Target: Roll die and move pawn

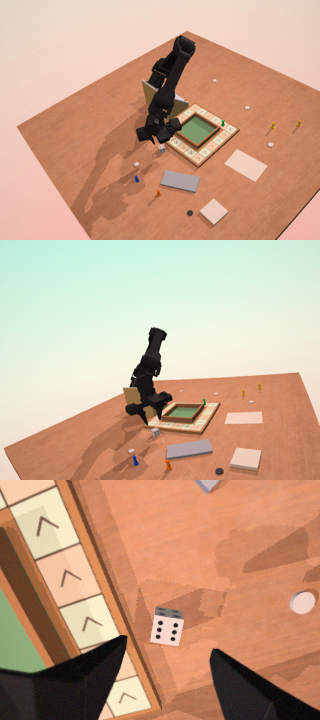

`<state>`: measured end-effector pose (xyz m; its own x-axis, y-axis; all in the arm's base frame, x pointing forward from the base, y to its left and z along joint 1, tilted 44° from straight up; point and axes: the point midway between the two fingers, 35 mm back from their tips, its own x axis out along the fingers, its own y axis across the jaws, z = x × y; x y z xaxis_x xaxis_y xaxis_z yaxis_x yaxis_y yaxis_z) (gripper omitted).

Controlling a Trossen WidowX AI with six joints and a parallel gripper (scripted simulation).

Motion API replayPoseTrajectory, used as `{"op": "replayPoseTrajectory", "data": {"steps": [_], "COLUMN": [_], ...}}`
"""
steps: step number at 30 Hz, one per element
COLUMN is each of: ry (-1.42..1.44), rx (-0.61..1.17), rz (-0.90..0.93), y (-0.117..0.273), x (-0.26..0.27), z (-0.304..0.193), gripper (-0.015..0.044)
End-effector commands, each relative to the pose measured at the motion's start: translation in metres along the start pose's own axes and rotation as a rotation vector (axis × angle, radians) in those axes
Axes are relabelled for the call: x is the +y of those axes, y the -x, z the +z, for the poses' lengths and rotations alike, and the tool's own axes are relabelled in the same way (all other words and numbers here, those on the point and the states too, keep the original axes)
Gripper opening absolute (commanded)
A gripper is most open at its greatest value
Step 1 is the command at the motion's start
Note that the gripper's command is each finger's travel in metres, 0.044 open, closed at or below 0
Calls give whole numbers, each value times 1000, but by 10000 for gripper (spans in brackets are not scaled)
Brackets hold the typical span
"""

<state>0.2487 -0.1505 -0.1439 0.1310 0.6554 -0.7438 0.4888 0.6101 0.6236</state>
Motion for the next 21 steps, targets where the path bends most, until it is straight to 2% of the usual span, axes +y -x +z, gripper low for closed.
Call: {"op": "replayPoseTrajectory", "data": {"steps": [1, 21], "ry": [-17, -17], "rx": [14, 14], "rz": [15, 16], "y": [-4, -33], "x": [1, 0], "z": [-3, -4], "gripper": [275, 275]}}
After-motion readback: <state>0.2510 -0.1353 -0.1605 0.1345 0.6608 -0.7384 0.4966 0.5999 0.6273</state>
